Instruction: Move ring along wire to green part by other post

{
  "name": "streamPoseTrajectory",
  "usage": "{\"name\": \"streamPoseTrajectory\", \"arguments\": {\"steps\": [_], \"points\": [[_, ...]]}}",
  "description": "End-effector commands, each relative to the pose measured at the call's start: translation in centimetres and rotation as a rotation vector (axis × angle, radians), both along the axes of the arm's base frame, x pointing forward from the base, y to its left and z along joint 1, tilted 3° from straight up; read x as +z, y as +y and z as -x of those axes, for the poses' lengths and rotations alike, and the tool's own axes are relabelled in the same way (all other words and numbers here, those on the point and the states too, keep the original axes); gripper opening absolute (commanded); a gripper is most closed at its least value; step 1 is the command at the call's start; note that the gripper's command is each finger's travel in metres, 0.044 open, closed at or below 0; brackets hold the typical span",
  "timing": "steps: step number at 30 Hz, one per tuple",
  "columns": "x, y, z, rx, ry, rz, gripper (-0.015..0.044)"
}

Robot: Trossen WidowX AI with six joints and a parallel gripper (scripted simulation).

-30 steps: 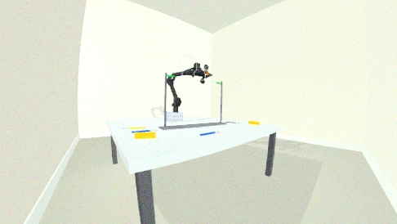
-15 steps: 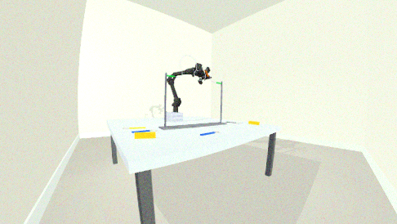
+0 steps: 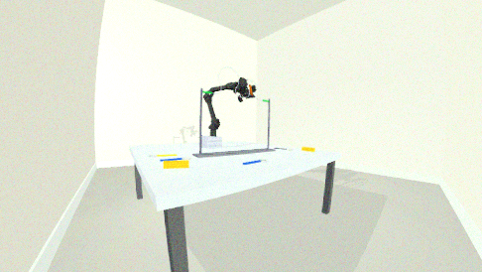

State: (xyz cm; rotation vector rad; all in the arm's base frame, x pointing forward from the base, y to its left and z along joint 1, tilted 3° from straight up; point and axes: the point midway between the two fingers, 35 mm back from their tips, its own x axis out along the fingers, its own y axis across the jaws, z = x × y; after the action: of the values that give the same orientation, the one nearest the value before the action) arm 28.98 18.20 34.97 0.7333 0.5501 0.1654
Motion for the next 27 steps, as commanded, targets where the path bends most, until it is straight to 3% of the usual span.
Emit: {"name": "streamPoseTrajectory", "arguments": {"steps": [1, 27], "points": [[-0.3, -0.3, -0.1, -0.002, -0.008, 0.082, -0.015], [-2.0, -4.0, -0.4, -0.01, -0.053, 0.672, -0.015]]}}
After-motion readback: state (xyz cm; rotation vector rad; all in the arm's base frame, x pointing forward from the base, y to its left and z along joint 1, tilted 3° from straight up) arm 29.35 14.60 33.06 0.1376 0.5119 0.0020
